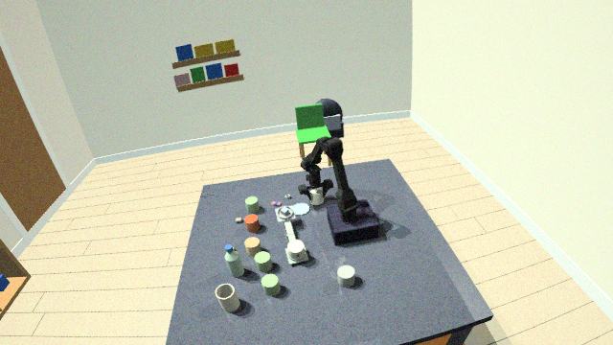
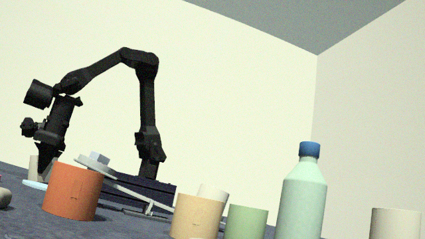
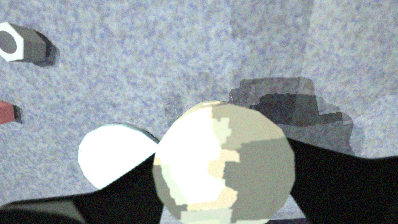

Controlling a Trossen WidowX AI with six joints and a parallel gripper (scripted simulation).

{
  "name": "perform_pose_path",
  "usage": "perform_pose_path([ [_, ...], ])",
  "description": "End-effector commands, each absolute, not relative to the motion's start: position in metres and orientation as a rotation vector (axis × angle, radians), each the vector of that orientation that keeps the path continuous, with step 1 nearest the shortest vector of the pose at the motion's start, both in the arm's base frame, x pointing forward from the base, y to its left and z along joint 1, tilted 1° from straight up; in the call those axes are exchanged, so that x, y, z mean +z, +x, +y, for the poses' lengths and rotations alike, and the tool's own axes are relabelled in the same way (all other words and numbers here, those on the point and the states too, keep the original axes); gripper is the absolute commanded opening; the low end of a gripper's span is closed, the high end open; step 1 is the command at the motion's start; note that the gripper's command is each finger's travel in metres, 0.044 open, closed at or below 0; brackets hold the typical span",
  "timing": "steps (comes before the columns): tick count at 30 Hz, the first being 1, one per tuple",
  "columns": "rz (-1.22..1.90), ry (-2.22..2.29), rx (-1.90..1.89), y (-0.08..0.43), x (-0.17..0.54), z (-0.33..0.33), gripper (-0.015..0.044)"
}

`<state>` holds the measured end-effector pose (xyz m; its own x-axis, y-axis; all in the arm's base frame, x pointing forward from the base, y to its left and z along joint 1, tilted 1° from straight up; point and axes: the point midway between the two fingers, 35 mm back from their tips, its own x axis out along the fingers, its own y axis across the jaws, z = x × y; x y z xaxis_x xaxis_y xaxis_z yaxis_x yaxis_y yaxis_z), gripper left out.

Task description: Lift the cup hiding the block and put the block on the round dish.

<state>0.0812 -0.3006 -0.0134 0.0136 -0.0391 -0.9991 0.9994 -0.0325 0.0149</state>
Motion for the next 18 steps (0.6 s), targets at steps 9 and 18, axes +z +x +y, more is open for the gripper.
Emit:
perform_pose_path([
  [9, 1.156, 1.209, -1.235, 0.081, 0.037, -0.299, 0.044],
  [18, 1.186, 1.165, -1.193, 0.104, 0.046, -0.293, 0.0335],
])
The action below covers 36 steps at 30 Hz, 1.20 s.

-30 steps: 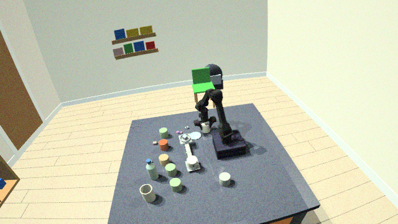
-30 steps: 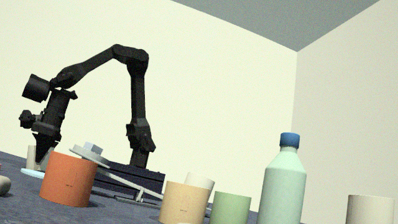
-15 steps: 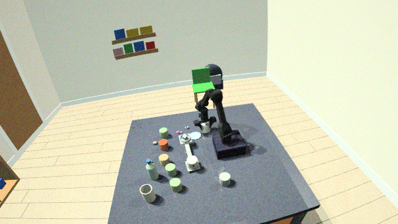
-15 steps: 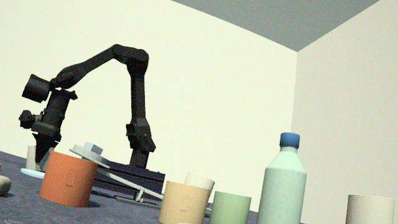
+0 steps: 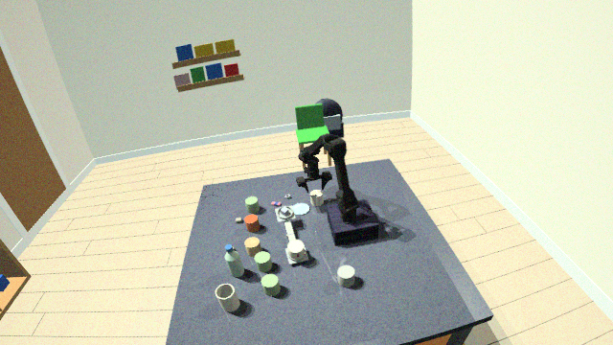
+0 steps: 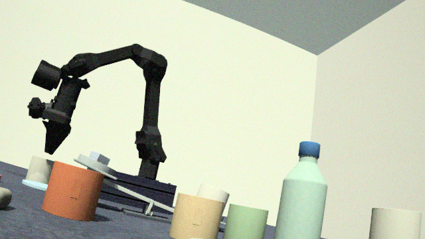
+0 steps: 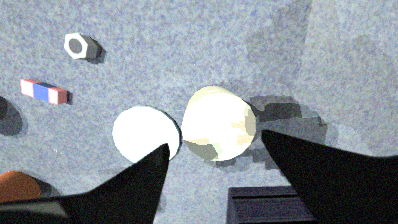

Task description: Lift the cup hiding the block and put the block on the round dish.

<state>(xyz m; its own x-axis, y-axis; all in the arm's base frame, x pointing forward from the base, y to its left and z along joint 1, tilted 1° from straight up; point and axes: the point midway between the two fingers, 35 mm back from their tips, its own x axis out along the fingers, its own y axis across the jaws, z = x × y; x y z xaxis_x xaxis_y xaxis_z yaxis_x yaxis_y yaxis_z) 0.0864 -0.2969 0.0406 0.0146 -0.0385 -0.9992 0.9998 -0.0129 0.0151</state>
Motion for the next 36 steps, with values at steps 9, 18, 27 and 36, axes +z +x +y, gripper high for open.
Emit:
perform_pose_path([
  [9, 1.268, 1.016, -1.048, 0.183, 0.067, -0.263, 0.026],
  [18, 1.287, 0.9, -0.93, 0.243, 0.083, -0.229, 0.026],
  [27, 1.376, 0.771, -0.782, 0.28, 0.094, -0.18, 0.026],
  [36, 1.387, 0.756, -0.765, 0.284, 0.082, -0.175, 0.026],
])
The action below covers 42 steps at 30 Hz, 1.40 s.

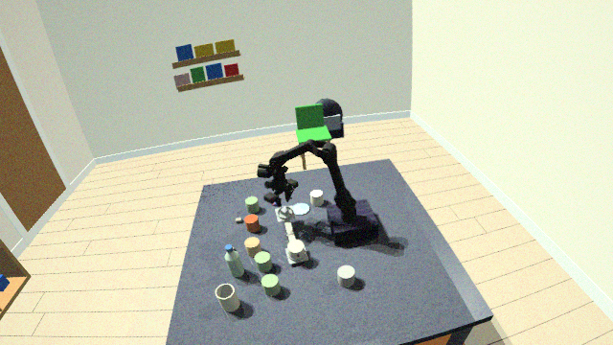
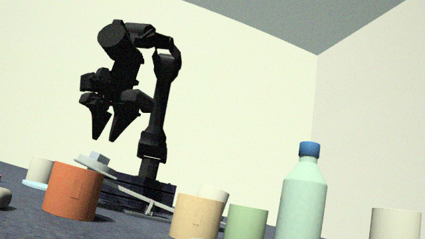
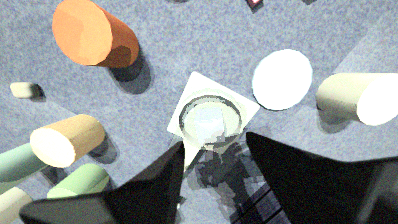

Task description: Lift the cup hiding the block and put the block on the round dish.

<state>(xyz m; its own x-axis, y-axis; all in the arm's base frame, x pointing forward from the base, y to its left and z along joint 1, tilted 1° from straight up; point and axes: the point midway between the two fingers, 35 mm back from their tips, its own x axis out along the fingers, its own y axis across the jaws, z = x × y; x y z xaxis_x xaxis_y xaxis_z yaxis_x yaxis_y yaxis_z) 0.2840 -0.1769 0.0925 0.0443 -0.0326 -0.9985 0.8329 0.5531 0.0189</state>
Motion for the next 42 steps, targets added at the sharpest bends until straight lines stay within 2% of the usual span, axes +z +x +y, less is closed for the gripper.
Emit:
perform_pose_path([
  [1, 1.387, 0.756, -0.765, 0.284, 0.081, -0.175, 0.026],
  [29, 1.387, 0.756, -0.765, 0.285, 0.043, -0.175, 0.026],
  [33, 1.387, 0.756, -0.765, 0.285, 0.043, -0.175, 0.0155],
  [40, 1.387, 0.756, -0.765, 0.285, 0.043, -0.175, 0.0108],
  [42, 1.387, 0.756, -0.765, 0.285, 0.044, -0.176, 0.0056],
])
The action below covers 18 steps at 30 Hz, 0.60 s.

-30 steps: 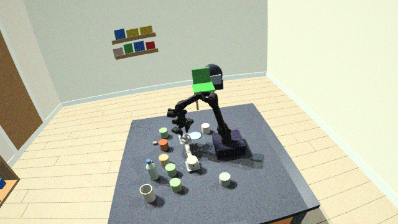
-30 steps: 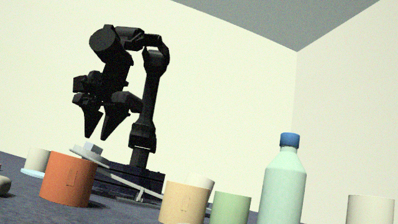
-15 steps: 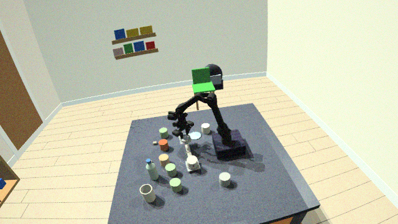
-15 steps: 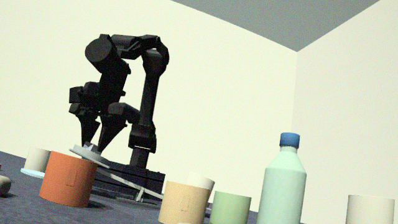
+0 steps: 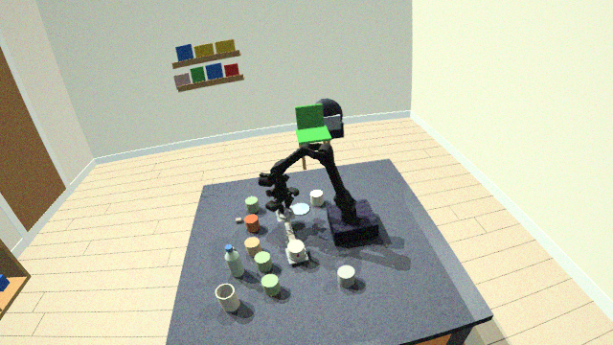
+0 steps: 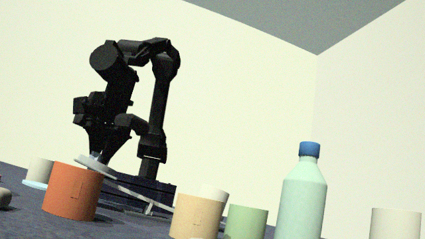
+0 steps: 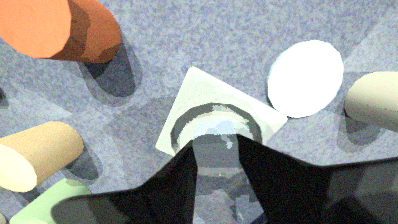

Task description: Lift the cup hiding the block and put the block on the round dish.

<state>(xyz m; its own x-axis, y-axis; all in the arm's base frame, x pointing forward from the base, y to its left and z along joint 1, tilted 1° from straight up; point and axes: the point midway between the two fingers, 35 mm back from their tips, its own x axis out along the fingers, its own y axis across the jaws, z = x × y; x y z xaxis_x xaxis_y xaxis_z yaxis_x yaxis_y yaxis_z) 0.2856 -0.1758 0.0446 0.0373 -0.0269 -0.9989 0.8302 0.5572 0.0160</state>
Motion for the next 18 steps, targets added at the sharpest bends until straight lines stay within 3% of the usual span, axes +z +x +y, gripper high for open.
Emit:
perform_pose_path([
  [1, 1.387, 0.756, -0.765, 0.286, 0.047, -0.176, 0.003],
  [3, 1.387, 0.756, -0.765, 0.287, 0.058, -0.176, 0.0],
  [18, 1.387, 0.756, -0.765, 0.282, 0.139, -0.173, 0.0],
])
